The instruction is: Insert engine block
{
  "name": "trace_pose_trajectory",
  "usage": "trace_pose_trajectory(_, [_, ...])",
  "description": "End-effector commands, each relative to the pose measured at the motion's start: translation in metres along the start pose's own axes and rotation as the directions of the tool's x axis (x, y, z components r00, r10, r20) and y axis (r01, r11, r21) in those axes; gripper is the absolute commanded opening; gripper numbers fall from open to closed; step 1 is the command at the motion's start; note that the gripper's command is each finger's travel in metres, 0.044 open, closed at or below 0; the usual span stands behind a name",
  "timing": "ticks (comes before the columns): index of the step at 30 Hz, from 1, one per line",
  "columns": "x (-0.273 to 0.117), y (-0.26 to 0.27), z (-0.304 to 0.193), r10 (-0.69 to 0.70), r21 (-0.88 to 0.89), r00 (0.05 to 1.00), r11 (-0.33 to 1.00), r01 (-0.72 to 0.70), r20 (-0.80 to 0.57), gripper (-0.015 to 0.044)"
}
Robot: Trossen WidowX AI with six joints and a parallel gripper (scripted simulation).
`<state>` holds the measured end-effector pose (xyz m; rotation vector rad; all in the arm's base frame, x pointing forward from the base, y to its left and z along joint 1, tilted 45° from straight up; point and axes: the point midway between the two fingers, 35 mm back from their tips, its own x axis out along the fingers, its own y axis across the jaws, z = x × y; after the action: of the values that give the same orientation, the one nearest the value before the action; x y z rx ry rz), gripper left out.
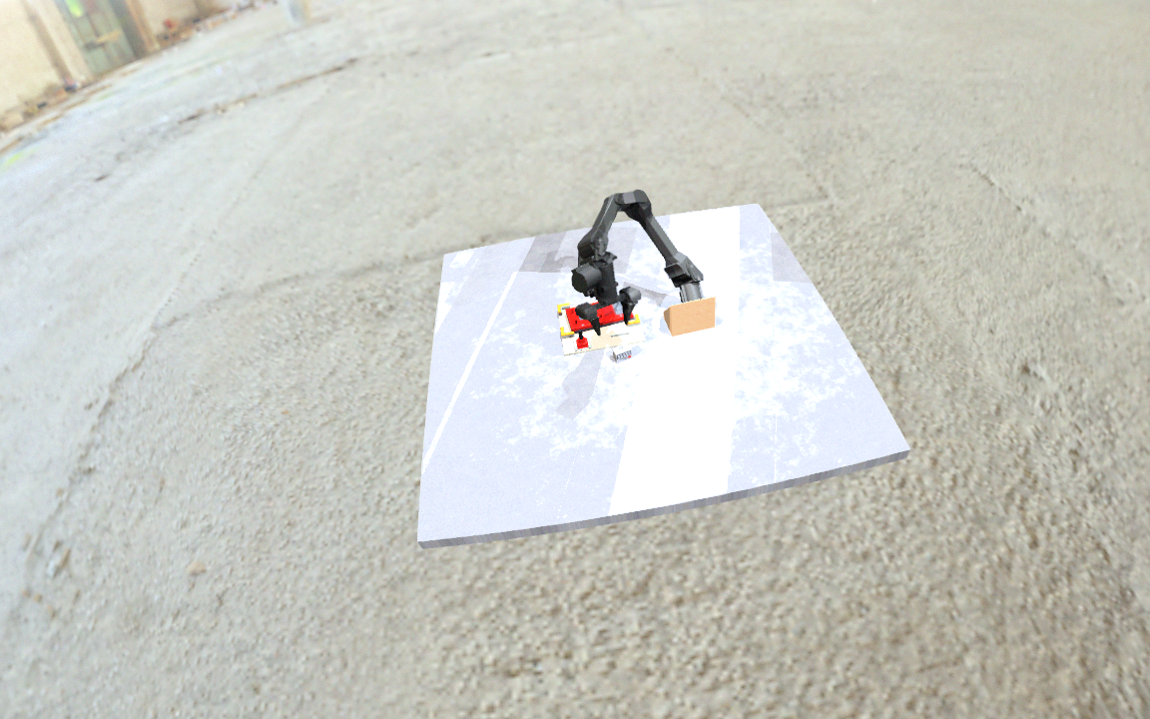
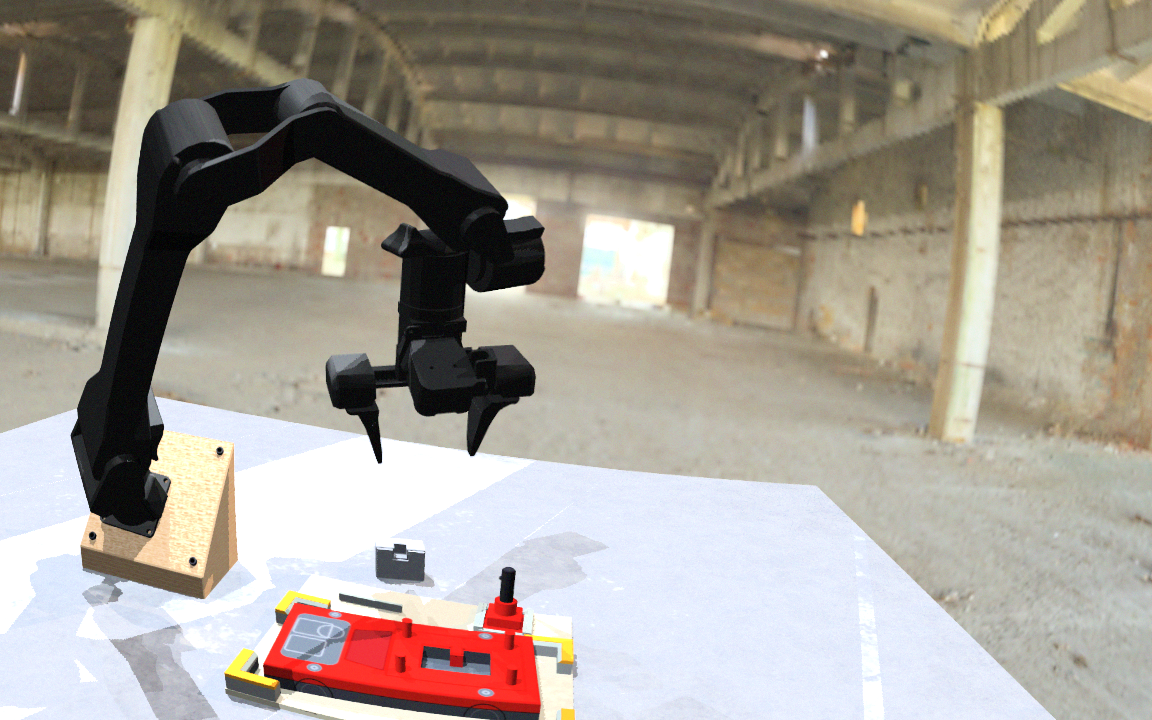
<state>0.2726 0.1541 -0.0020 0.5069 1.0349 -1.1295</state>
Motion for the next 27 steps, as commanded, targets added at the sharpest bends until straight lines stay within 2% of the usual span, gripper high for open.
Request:
trace_pose_trajectory(1, [0.003,-0.009,-0.001,-0.058,0.093,0.993,0.994,0.049,0.104,0.0440])
trace_pose_trajectory(7, [0.005,-0.021,-0.001,-0.111,0.198,0.966,0.978,0.065,0.231,0.0440])
trace_pose_trajectory(14, [0.007,-0.021,-0.001,-0.112,0.201,0.965,0.978,0.065,0.235,0.0440])
trace_pose_trajectory(19, [0.051,-0.026,0.010,-0.112,0.201,0.965,0.977,0.064,0.237,0.0440])
trace_pose_trajectory(27, [0.067,-0.027,0.012,-0.112,0.201,0.965,0.977,0.064,0.237,0.0440])
